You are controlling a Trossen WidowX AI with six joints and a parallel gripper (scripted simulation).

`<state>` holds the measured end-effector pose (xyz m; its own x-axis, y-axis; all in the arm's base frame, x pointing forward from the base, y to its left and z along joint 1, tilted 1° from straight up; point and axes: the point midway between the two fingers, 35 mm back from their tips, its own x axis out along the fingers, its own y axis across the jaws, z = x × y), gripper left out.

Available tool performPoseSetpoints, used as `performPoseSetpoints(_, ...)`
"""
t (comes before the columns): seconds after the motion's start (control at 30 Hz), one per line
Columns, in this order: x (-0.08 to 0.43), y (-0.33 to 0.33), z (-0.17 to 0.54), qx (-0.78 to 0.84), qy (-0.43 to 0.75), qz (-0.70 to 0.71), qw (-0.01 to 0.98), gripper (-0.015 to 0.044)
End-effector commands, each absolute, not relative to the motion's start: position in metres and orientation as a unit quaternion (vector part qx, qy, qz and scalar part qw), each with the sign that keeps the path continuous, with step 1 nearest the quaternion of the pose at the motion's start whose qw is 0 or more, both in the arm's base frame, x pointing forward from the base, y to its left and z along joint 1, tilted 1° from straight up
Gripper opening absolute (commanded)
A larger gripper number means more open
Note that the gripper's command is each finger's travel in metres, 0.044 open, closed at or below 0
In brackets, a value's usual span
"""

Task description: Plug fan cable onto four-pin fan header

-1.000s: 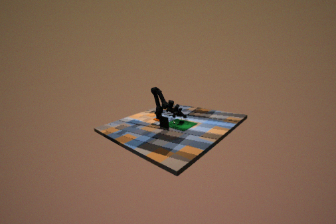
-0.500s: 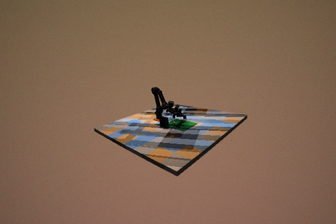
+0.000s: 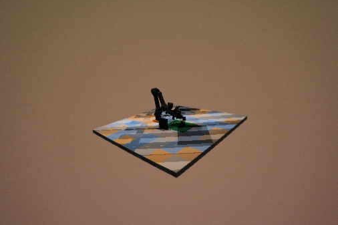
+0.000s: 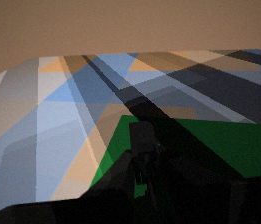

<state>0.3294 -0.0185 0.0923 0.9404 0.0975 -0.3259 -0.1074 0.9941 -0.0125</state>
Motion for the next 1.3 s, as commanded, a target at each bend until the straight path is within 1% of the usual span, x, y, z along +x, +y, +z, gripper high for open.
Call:
performPoseSetpoints(0.0, 0.329, -0.018, 0.087, -0.016, 0.167, 0.054, 0.984, 0.0000)
performPoseSetpoints(1.27, 0.329, -0.018, 0.069, -0.016, 0.168, 0.054, 0.984, 0.0000)
